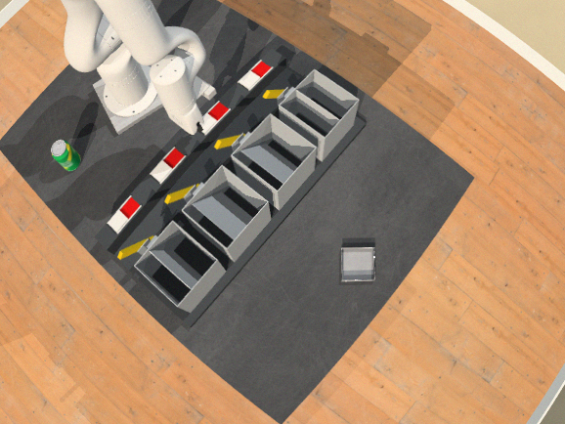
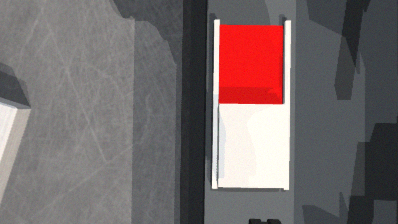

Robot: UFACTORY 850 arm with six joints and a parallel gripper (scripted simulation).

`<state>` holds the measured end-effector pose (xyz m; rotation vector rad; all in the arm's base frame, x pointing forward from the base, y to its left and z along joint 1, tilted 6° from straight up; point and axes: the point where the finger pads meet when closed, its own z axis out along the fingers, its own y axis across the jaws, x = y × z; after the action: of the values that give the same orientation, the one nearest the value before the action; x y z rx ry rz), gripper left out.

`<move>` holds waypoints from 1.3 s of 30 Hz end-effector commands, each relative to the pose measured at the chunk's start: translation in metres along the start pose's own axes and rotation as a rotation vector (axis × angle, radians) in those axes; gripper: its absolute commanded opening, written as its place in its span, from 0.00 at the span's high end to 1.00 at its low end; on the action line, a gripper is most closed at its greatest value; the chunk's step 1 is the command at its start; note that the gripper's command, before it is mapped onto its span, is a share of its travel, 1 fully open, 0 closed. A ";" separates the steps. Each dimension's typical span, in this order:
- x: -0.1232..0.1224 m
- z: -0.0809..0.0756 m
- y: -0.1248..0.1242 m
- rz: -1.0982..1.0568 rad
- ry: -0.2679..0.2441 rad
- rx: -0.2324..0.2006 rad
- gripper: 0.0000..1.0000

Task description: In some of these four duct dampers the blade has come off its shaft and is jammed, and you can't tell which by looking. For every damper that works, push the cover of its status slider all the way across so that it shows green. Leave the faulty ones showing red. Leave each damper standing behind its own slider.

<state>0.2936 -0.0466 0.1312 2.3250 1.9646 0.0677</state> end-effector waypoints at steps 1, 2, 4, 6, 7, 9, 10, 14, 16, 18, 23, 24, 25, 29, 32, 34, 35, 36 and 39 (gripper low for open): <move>0.000 0.000 0.001 0.000 0.000 -0.001 1.00; 0.000 0.000 0.001 0.000 0.000 -0.001 1.00; 0.000 0.000 0.001 0.000 0.000 -0.001 1.00; 0.000 0.000 0.001 0.000 0.000 -0.001 1.00; 0.000 0.000 0.001 0.000 0.000 -0.001 1.00; 0.000 0.000 0.001 0.000 0.000 -0.001 1.00; 0.000 0.000 0.001 0.000 0.000 -0.001 1.00; 0.000 0.001 0.001 0.000 -0.001 -0.001 1.00; 0.000 0.002 0.001 0.000 -0.002 -0.001 1.00; 0.000 0.003 0.001 0.000 -0.002 -0.001 1.00; 0.000 0.008 0.001 0.000 -0.003 -0.001 1.00; 0.000 0.009 0.001 0.000 -0.003 -0.001 1.00; 0.000 0.009 0.001 0.000 -0.003 -0.001 1.00; 0.001 0.012 0.001 0.000 -0.003 -0.001 1.00; 0.001 0.015 0.001 0.000 -0.003 -0.001 1.00; 0.001 0.016 0.000 0.000 -0.003 -0.001 1.00; 0.001 0.017 0.000 0.000 -0.003 -0.001 1.00; 0.001 0.018 0.000 0.000 -0.003 -0.001 1.00; 0.001 0.020 0.000 0.000 -0.003 -0.001 1.00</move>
<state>0.2953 -0.0464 0.1136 2.3268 1.9663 0.0678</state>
